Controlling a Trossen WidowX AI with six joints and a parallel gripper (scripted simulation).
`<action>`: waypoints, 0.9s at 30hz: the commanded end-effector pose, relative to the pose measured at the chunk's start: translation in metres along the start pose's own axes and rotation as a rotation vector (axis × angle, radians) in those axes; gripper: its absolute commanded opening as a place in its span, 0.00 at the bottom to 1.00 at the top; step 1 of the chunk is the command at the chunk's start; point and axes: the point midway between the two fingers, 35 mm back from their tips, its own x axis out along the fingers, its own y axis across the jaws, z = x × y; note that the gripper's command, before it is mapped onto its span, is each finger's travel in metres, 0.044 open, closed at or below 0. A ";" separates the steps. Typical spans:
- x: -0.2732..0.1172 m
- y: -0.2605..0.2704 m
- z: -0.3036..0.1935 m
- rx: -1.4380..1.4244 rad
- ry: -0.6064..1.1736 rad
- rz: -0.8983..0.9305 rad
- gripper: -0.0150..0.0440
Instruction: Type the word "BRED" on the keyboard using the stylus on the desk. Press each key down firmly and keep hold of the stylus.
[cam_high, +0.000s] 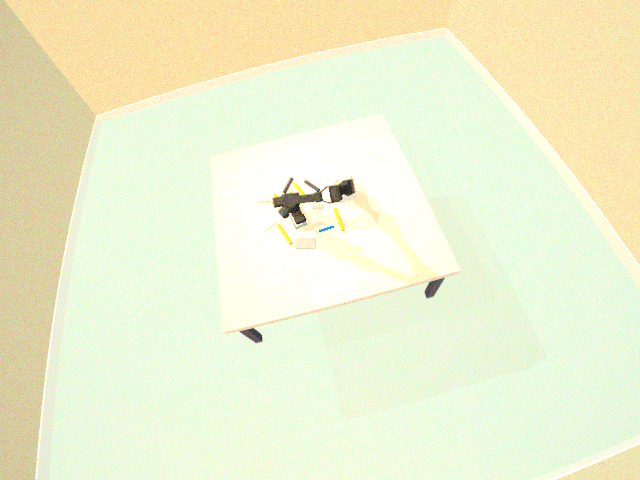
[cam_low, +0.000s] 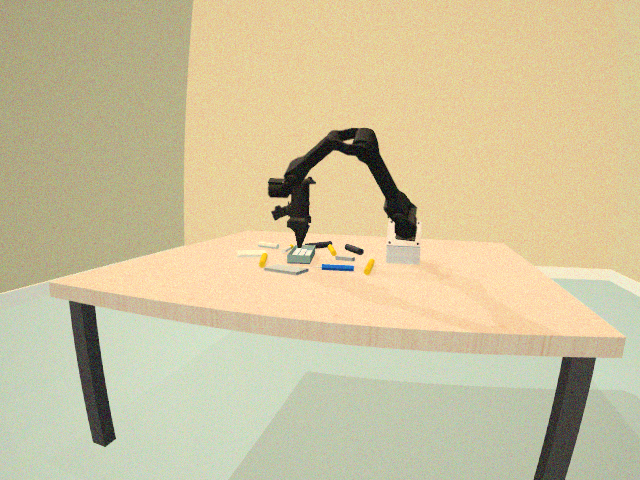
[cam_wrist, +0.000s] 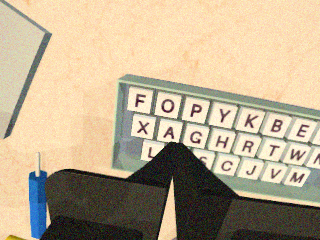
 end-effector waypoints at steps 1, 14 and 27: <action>0.001 -0.052 -0.002 0.022 0.002 0.000 0.25; 0.001 -0.064 -0.003 0.021 0.002 0.001 0.25; 0.000 -0.135 -0.005 0.020 0.002 -0.004 0.25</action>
